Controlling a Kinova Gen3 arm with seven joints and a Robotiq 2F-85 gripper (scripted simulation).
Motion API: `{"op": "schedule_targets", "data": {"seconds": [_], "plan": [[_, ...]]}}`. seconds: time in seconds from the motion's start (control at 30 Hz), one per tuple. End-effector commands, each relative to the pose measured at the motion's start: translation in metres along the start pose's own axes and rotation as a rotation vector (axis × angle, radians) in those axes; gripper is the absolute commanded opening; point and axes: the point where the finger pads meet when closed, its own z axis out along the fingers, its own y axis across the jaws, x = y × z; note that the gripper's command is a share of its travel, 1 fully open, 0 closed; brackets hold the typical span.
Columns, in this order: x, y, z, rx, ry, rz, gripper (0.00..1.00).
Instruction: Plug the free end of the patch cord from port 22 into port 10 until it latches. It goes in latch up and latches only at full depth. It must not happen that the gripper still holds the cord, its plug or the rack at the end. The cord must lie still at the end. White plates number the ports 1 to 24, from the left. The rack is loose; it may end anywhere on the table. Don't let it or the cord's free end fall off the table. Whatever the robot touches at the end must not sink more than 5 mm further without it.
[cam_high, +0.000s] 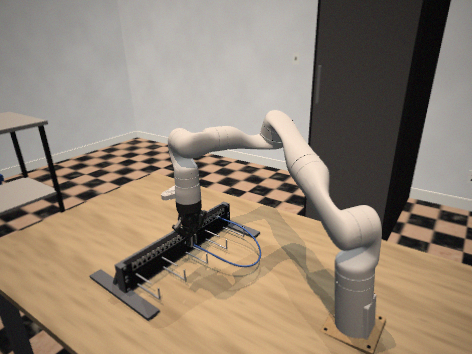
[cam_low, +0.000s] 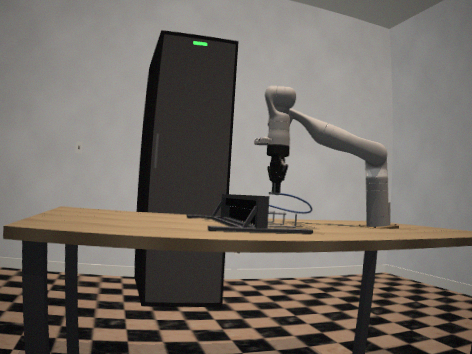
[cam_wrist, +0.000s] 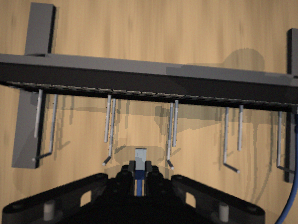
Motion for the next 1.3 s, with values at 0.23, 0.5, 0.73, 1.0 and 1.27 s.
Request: {"op": "schedule_targets", "data": {"seconds": [0.23,0.5,0.73,1.0,1.27], "plan": [[0.0018,0.0046,-0.0009,-0.007,-0.003,0.026,0.00],[0.0019,0.0047,-0.0009,-0.007,-0.003,0.027,0.00],[0.0019,0.0058,0.0001,-0.009,-0.004,0.034,0.00],[0.0019,0.0066,0.0008,-0.011,-0.005,0.038,0.00],[0.0020,0.0076,0.0018,-0.013,-0.006,0.044,0.00]]}}
